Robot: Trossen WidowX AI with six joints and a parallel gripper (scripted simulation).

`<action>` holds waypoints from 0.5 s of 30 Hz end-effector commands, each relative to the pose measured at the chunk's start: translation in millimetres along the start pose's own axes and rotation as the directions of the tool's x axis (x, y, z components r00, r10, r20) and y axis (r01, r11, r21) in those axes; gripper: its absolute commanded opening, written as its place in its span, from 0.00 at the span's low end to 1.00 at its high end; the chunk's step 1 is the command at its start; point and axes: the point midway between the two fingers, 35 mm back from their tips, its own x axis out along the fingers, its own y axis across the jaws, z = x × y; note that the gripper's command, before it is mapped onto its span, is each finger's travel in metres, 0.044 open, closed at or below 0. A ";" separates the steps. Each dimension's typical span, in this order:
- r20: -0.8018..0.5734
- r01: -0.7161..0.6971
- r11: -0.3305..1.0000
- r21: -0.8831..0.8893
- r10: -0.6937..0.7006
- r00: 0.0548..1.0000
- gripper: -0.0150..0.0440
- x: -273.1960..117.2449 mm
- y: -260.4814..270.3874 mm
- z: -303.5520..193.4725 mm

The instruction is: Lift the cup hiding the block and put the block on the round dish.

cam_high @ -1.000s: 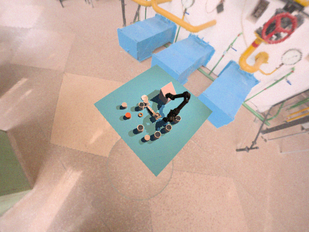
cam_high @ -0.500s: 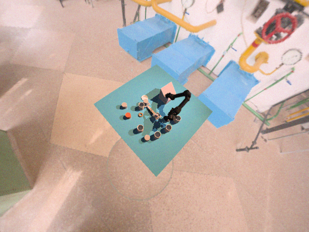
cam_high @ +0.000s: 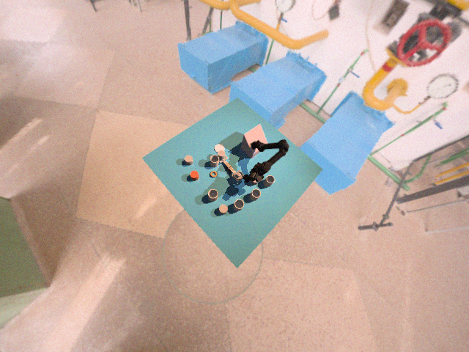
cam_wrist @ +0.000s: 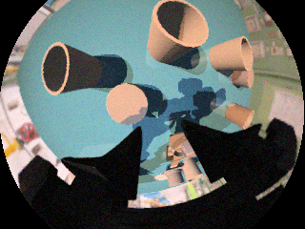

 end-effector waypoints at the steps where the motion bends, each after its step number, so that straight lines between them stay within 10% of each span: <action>1: -0.007 -0.020 0.999 -0.040 0.019 1.000 0.69 -9.3 -33.1 -34.5; 15: 0.028 -0.043 0.993 -0.109 0.047 0.999 0.69 -24.8 -68.4 -89.4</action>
